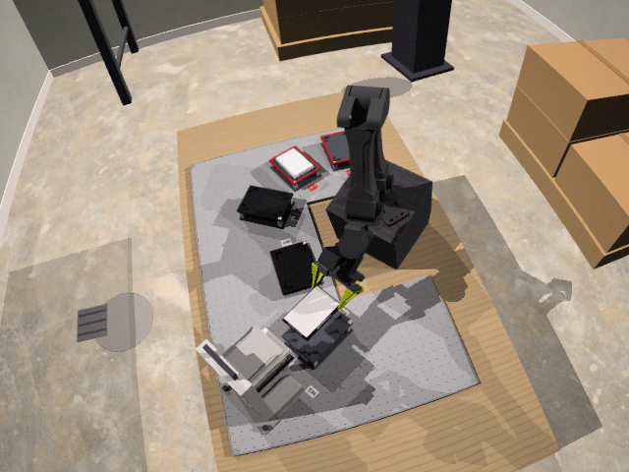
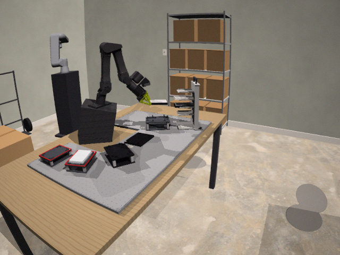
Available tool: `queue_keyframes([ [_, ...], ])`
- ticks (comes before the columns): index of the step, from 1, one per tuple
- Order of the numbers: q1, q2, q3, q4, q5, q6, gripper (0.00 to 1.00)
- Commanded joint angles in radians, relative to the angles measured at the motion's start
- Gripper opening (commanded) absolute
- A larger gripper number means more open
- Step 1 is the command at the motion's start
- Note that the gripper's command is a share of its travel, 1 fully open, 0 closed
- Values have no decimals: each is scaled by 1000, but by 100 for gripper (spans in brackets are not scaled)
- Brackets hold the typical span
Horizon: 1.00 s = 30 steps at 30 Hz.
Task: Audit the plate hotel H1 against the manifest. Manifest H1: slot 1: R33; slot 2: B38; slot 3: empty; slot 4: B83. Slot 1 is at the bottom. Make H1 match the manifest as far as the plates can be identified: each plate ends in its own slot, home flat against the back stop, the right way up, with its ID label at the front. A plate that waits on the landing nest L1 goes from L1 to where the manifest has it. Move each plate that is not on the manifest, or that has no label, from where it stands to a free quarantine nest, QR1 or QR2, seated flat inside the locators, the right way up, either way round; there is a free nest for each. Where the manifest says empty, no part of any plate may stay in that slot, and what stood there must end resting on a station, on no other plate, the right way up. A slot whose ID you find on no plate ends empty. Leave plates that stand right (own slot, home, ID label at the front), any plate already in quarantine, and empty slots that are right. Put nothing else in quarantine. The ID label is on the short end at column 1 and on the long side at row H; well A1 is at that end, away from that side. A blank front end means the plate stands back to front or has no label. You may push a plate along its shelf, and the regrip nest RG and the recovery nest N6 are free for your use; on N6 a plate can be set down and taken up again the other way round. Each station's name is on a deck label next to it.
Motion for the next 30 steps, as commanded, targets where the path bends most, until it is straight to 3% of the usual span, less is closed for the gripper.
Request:
queue_keyframes([
  [1,-9,16,-22,29,2,-4,86],
  [30,-11,106,-39,137,-3,-7,86],
])
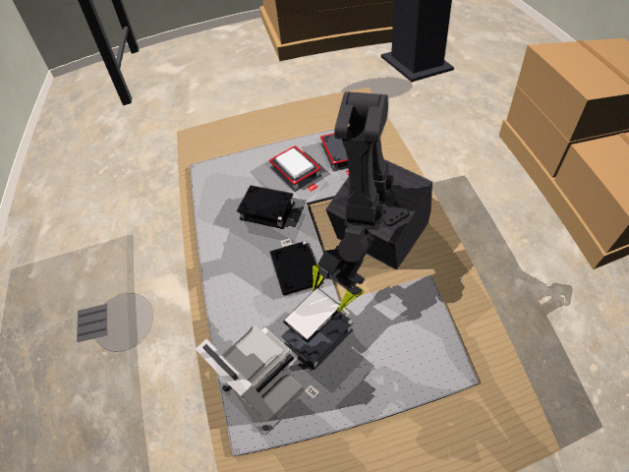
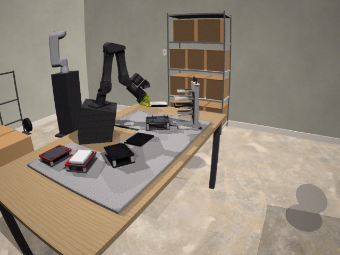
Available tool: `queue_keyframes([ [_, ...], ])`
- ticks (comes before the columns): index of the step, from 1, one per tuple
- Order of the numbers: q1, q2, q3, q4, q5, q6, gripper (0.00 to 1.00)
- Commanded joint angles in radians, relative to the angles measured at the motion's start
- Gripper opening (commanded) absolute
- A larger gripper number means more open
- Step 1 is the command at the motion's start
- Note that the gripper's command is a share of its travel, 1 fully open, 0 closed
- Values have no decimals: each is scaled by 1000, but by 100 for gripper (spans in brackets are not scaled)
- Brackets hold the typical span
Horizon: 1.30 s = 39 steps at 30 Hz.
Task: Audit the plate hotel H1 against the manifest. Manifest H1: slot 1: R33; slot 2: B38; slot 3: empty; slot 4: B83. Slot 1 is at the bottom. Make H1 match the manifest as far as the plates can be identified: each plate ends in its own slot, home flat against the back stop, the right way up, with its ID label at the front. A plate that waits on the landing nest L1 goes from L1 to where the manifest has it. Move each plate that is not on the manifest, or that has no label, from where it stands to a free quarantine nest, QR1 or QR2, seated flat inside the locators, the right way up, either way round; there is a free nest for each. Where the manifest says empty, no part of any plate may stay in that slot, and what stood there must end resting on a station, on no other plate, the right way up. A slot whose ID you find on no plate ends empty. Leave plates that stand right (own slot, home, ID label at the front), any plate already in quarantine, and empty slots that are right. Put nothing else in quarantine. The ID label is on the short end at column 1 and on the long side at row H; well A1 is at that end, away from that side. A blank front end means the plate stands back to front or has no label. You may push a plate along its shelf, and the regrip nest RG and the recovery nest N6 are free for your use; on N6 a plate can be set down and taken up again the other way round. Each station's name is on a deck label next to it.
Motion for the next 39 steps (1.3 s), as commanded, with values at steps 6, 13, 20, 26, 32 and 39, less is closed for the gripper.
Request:
queue_keyframes([
  [6,-9,28,-23,45,0,-4,86],
  [13,-11,46,-26,66,0,-5,86],
  [20,-12,70,-29,93,-1,-5,86],
  [26,-13,91,-31,116,-2,-6,86],
  [32,-13,106,-32,133,-3,-6,86],
  [39,-15,131,-34,160,-3,-7,86],
])
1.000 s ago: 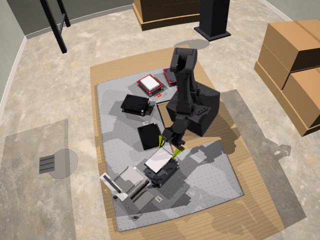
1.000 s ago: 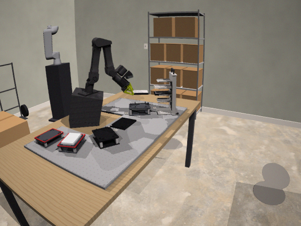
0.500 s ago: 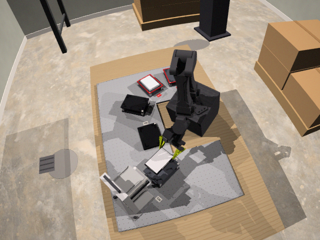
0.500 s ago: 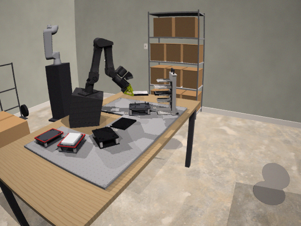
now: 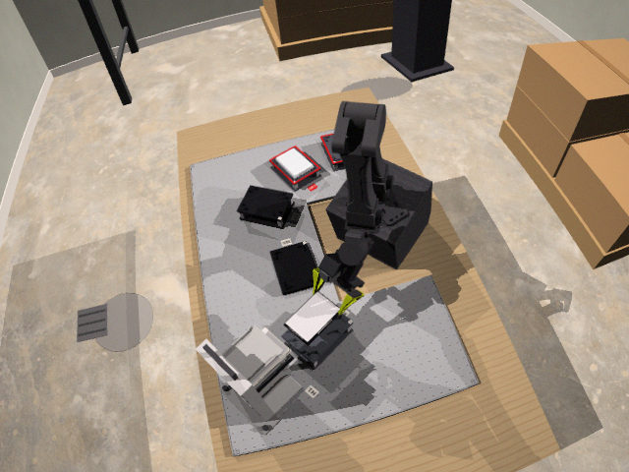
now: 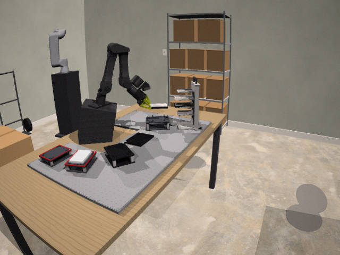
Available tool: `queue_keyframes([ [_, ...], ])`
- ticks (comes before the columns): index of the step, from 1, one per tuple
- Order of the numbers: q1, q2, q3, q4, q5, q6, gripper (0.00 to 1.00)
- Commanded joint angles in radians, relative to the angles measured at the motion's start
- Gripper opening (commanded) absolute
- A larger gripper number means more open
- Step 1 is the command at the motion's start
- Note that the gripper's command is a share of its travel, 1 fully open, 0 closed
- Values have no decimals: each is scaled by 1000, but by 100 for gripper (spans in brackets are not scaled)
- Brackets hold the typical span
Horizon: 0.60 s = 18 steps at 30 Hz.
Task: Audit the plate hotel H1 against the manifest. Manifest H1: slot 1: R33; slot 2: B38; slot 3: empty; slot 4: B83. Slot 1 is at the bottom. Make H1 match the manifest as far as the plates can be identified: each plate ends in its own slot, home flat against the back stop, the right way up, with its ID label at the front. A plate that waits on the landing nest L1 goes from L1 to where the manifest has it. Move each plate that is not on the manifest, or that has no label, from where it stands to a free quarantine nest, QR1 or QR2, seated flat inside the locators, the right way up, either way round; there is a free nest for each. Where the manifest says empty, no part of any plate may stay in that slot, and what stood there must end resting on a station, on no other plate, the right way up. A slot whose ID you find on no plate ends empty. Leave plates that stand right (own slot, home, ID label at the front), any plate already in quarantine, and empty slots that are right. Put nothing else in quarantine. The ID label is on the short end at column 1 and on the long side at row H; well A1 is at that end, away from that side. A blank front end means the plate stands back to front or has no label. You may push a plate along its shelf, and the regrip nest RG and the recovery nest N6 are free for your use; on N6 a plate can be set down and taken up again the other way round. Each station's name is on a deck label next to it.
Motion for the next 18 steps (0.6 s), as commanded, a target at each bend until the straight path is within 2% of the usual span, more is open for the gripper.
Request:
queue_keyframes([
  [1,-11,22,-27,33,1,-5,86],
  [18,-13,79,-30,94,-1,-6,86],
])
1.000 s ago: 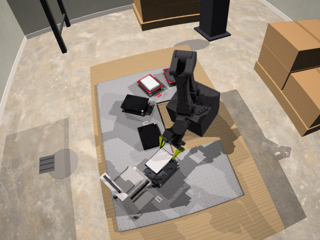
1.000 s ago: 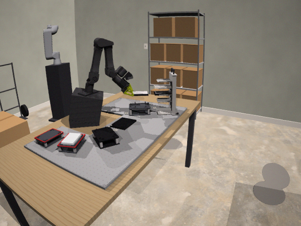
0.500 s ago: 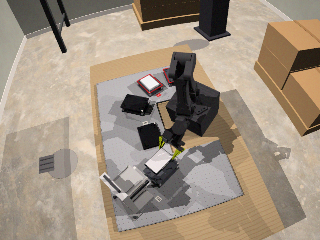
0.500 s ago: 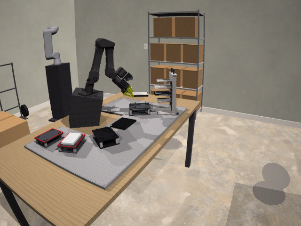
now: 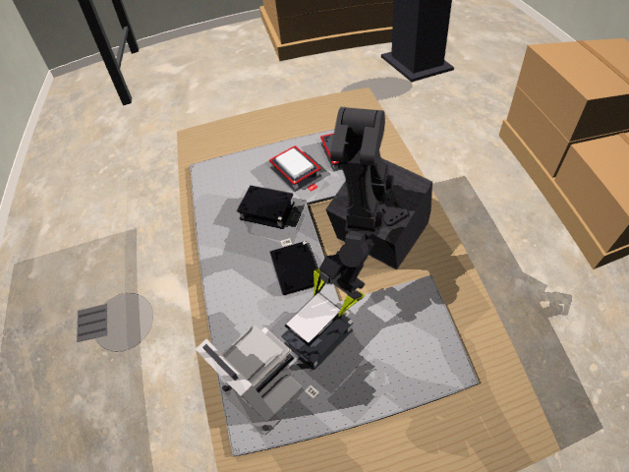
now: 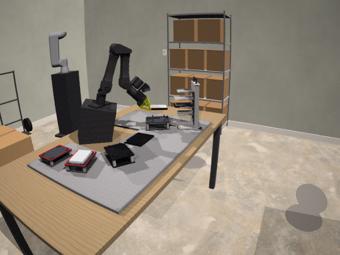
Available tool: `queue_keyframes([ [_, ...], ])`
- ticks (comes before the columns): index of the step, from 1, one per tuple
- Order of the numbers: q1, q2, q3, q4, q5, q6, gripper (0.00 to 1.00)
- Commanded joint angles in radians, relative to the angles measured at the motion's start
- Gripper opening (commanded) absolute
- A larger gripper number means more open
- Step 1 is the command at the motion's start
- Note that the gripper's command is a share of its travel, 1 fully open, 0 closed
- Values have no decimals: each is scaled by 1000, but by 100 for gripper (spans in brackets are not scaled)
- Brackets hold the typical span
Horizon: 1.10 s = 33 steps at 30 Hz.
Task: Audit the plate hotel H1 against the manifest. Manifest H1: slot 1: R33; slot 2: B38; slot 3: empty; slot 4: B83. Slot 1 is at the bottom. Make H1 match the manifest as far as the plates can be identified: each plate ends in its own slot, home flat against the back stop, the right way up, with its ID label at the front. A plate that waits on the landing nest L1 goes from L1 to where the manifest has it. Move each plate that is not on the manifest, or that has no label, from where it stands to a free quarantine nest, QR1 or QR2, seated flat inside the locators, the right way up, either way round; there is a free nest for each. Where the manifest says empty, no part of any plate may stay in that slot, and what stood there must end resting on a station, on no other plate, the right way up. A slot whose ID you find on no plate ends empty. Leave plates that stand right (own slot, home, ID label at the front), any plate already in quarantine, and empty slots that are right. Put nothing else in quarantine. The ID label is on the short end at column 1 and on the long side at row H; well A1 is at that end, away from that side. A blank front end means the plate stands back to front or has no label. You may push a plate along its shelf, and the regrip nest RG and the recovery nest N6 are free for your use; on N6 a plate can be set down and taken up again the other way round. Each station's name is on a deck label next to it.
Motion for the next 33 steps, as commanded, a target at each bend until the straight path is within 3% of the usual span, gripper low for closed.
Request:
queue_keyframes([
  [1,-13,21,-22,30,0,-4,86],
  [33,-17,128,-23,138,-3,-7,86],
])
